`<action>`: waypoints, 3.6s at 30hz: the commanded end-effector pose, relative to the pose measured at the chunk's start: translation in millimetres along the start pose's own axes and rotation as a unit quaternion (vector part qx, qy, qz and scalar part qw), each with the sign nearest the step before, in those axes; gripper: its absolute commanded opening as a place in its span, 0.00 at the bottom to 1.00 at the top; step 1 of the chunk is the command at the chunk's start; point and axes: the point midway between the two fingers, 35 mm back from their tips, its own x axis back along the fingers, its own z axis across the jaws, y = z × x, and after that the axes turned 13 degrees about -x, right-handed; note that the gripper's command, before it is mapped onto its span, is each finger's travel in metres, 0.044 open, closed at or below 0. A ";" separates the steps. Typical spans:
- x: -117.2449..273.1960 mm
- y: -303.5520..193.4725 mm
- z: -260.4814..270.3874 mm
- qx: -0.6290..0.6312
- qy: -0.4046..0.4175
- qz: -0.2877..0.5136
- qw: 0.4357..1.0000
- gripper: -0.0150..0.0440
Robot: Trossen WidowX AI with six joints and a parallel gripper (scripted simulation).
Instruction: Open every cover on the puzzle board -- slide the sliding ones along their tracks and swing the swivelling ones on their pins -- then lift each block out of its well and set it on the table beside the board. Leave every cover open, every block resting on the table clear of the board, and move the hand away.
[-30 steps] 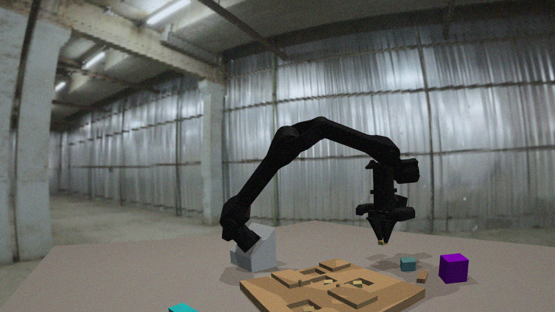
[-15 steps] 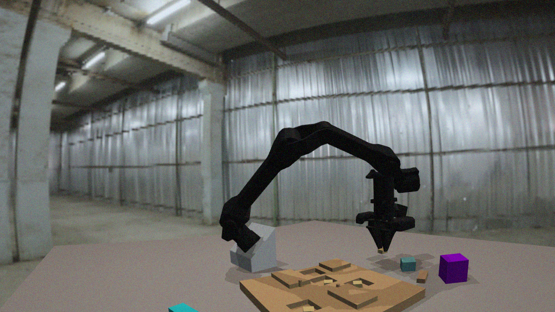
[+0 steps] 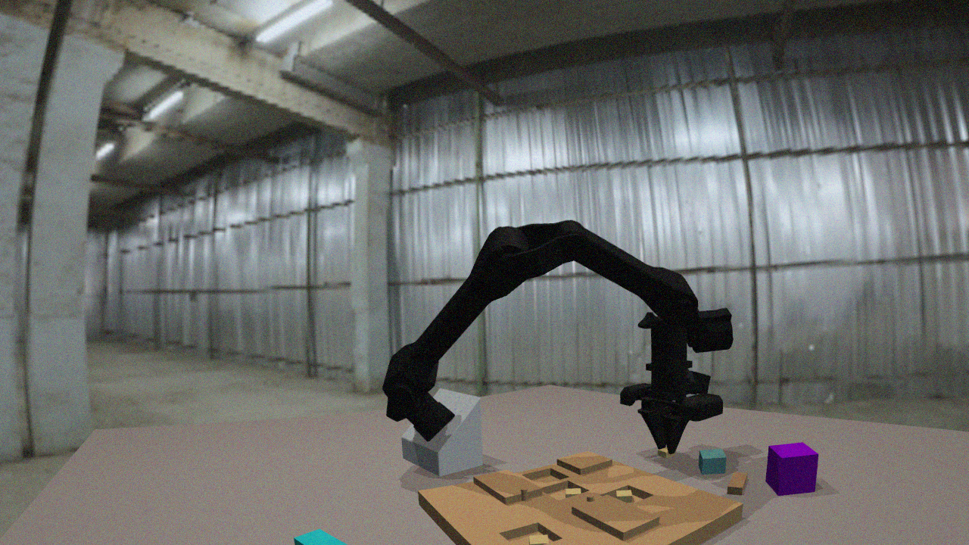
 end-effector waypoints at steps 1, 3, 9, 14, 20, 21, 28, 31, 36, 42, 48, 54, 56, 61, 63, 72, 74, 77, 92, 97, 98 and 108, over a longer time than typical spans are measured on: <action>-12.0 -3.8 0.7 0.003 0.000 0.006 1.000 0.39; -15.1 -4.3 0.9 0.003 0.000 0.006 1.000 0.39; -22.1 -5.5 1.3 0.003 0.000 0.007 1.000 0.39; -22.1 -5.5 1.3 0.003 0.000 0.007 1.000 0.39; -19.1 -3.6 1.2 0.000 0.001 0.003 1.000 0.57; -19.1 -3.6 1.2 0.000 0.001 0.003 1.000 0.61; -19.1 -3.6 1.2 0.000 0.001 0.003 1.000 0.92; -14.5 -3.1 1.0 0.000 0.001 0.003 1.000 1.00; 1.2 -2.0 0.7 0.001 0.001 0.004 1.000 1.00; 20.3 -1.6 0.6 0.002 0.001 0.004 1.000 1.00; 39.7 -2.3 1.1 0.003 0.001 0.005 1.000 1.00; 57.0 -3.8 1.8 0.004 0.001 0.006 1.000 1.00; 57.5 -3.9 1.9 0.004 0.001 0.006 1.000 1.00; 60.7 -19.2 -11.6 0.057 0.002 0.005 0.998 0.78; 62.2 -28.4 -18.8 0.087 0.002 0.005 0.996 0.69; 65.4 -65.5 -42.4 0.064 0.002 0.005 0.998 0.29; 65.7 -76.0 -47.7 0.033 0.002 0.005 0.999 0.25; 65.7 -92.0 -54.8 -0.013 0.001 0.006 1.000 0.25; 58.4 -174.8 -75.0 -0.239 -0.003 0.012 0.971 0.25; 58.0 -179.1 -75.1 -0.249 -0.004 0.012 0.968 0.25; 58.0 -179.5 -75.0 -0.249 -0.004 0.012 0.968 0.25; 41.7 -179.2 -75.7 -0.274 -0.004 0.012 0.962 0.25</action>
